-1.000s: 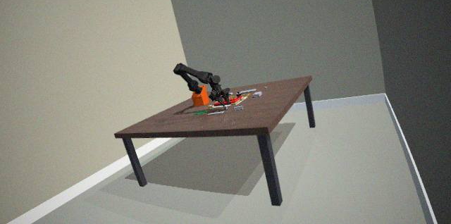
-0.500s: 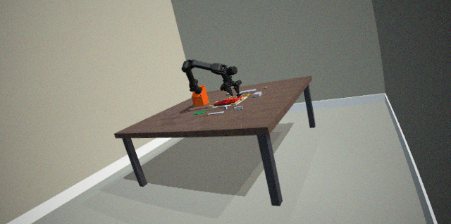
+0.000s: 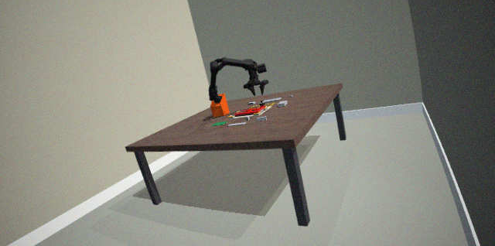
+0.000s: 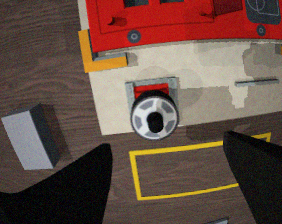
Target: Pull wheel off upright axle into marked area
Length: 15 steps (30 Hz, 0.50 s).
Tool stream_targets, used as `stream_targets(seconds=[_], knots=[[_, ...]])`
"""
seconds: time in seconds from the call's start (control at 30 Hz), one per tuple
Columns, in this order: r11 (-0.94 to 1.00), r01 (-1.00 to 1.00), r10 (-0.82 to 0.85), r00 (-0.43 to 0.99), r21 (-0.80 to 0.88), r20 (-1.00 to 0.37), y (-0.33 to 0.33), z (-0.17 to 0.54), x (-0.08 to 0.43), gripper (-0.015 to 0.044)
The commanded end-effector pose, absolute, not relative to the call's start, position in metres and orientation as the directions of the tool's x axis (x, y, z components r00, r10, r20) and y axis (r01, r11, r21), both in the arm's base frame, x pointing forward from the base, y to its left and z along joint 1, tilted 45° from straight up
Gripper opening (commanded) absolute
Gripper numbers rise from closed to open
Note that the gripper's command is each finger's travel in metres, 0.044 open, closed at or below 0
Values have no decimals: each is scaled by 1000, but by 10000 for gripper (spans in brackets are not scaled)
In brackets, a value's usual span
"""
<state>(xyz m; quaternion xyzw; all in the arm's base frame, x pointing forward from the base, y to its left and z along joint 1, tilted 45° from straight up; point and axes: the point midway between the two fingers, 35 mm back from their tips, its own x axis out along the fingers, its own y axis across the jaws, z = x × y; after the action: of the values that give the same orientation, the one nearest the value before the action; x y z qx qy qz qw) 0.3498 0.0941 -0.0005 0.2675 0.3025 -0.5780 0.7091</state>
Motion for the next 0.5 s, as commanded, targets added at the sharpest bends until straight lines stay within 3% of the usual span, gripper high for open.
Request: stream_targets(seconds=[0.0,0.47], knots=[[191,982,-688,144,15,-712,101,-4,342,300],[191,981,-687,145,16,-712,98,-15,354,300]])
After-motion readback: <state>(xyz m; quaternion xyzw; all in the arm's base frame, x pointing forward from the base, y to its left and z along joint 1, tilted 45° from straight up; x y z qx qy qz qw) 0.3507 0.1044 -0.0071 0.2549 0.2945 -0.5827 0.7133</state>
